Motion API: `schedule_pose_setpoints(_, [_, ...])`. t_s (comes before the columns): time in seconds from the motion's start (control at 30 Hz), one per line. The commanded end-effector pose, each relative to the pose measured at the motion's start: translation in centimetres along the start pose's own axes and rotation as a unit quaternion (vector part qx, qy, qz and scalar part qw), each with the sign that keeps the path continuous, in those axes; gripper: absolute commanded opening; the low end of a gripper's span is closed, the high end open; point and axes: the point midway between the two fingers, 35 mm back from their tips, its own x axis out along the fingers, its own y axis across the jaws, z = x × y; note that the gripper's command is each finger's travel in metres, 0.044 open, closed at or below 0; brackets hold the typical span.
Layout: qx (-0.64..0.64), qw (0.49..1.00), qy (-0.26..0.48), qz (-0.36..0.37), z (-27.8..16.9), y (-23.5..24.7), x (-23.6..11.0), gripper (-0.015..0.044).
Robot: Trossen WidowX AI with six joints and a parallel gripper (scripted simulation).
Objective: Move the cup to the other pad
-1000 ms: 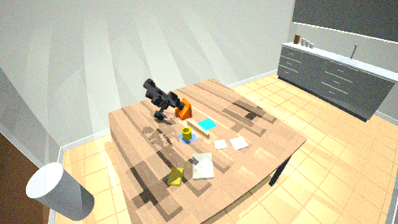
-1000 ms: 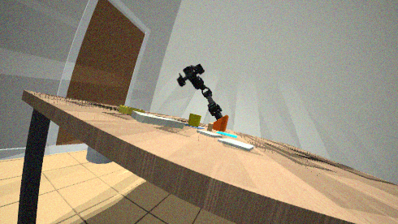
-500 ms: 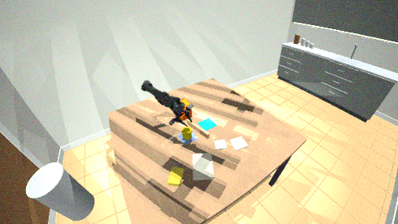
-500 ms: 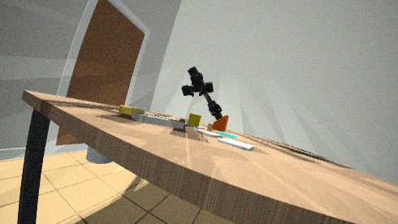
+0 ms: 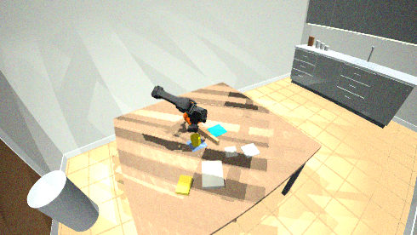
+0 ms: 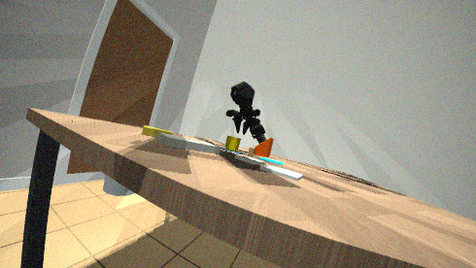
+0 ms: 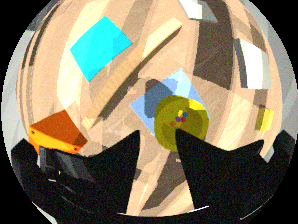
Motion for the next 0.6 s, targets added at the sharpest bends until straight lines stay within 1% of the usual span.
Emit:
schedule_pose_setpoints(0.0, [-0.041,0.999,0.03,-0.003,-0.5,-0.2,-0.2,0.0166])
schedule_pose_setpoints(0.23, [-0.041,0.999,0.03,-0.003,-0.5,-0.1,-0.1,0.0166])
schedule_pose_setpoints(0.57, [-0.041,0.999,0.029,-0.003,-0.5,-0.2,1.4,0.0166])
